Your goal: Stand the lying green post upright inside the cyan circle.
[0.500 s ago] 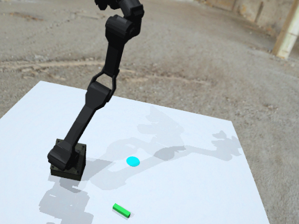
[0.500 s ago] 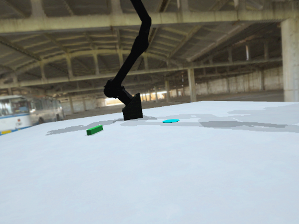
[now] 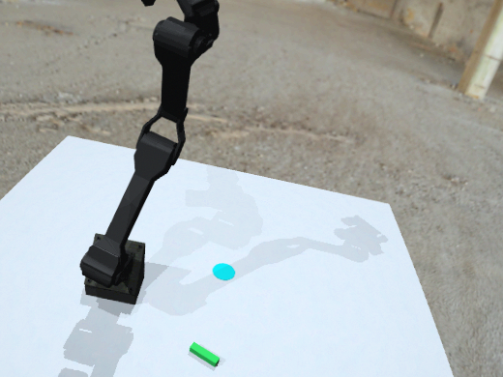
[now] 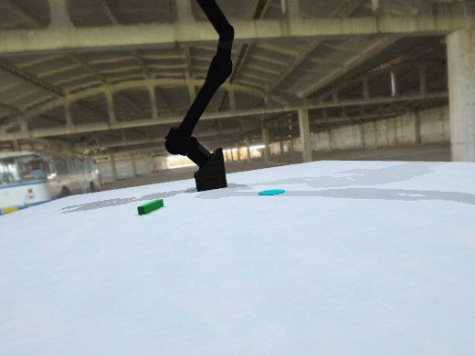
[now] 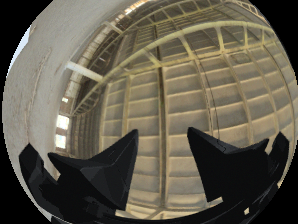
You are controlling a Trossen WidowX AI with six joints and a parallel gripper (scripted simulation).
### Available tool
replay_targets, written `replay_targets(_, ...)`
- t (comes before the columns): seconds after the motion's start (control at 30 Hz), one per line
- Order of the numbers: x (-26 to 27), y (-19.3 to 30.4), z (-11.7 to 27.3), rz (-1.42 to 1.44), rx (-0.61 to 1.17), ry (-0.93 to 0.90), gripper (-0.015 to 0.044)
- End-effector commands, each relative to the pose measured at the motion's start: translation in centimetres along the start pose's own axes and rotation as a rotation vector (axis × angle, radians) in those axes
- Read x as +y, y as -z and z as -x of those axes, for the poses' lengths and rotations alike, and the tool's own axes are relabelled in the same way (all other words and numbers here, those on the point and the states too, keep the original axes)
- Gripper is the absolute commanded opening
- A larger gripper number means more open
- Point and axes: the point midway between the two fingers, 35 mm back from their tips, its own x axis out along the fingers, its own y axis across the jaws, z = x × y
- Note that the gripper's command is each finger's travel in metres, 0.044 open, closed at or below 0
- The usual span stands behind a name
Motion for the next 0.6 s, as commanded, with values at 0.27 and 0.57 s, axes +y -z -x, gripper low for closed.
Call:
replay_targets(0.27,-10.6,-7.4,-0.6,0.296,-0.072,0.236,0.0233)
replay_targets(0.57,-16.4,-12.5,0.3,0.454,-0.114,0.402,0.0233)
